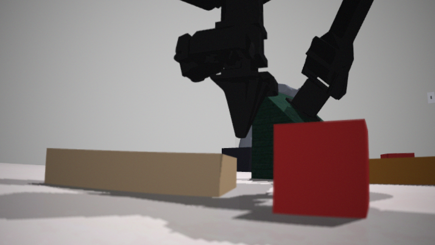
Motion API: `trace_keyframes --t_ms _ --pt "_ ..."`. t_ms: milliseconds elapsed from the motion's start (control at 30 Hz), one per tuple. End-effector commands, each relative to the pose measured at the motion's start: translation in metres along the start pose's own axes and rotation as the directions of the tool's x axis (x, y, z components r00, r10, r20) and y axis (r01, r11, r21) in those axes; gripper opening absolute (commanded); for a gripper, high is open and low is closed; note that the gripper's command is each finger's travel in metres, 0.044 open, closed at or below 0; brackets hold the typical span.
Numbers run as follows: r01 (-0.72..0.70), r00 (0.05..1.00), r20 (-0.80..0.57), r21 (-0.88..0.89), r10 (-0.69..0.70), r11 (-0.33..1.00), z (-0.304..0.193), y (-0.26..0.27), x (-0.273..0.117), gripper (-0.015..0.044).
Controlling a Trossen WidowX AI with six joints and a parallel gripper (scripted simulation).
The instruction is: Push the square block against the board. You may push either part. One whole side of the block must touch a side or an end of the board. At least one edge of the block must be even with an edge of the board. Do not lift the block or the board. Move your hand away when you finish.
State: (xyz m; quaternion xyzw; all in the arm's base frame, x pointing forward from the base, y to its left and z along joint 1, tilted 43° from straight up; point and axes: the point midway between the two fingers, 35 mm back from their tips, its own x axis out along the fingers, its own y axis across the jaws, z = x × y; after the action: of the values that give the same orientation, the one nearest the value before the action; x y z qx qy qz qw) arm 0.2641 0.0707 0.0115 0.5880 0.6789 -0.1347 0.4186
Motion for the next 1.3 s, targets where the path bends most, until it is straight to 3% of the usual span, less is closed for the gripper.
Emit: trace_keyframes --t_ms 0,300,600,1267 --pt "0.009 1.000 -0.004 -0.007 -0.009 1.000 -0.003 -0.002 -0.006 0.0000" --pt "0.014 1.000 0.010 -0.258 -0.012 0.966 0.024 -0.009 -0.008 0.0000" --pt "0.023 1.000 0.019 -0.538 -0.015 0.843 0.054 -0.020 -0.009 0.0000" --pt "0.022 1.000 0.017 -0.950 -0.017 0.312 0.114 -0.059 -0.010 0.0000"
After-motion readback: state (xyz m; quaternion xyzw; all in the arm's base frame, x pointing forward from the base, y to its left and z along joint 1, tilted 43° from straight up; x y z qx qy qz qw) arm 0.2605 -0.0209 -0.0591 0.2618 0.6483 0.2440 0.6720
